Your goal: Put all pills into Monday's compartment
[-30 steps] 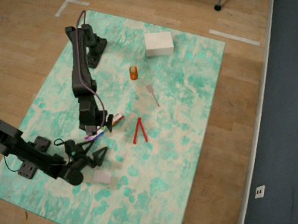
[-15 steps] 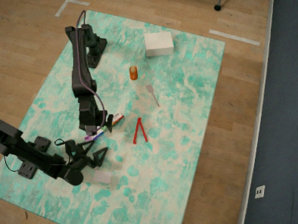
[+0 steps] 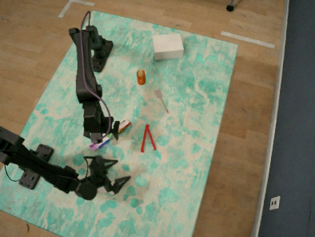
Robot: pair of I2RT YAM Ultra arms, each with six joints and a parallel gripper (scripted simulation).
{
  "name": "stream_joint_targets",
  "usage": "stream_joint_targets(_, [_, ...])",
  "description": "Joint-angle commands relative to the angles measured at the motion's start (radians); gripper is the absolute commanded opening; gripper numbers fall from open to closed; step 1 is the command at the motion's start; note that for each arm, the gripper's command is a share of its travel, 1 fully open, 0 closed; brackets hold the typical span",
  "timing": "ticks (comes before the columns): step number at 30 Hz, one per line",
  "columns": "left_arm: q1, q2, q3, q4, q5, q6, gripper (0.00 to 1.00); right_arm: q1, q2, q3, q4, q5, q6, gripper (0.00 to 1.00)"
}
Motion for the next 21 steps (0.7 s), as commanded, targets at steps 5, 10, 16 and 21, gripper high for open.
stream_joint_targets(5, [0.0,-0.01,0.006,0.003,0.0,0.0,1.0,0.175,-0.083,0.221,-0.051,0.265,0.319,1.0])
stream_joint_targets(10, [0.0,-0.01,0.006,0.003,0.0,0.0,1.0,0.3,-0.138,0.368,-0.066,0.41,0.479,1.0])
stream_joint_targets(16, [0.0,-0.01,0.006,0.003,0.0,0.0,1.0,0.41,-0.18,0.508,-0.083,0.49,0.534,1.0])
stream_joint_targets(21, [0.0,-0.01,0.006,0.003,0.0,0.0,1.0,0.574,-0.284,0.58,-0.116,0.642,0.498,1.0])
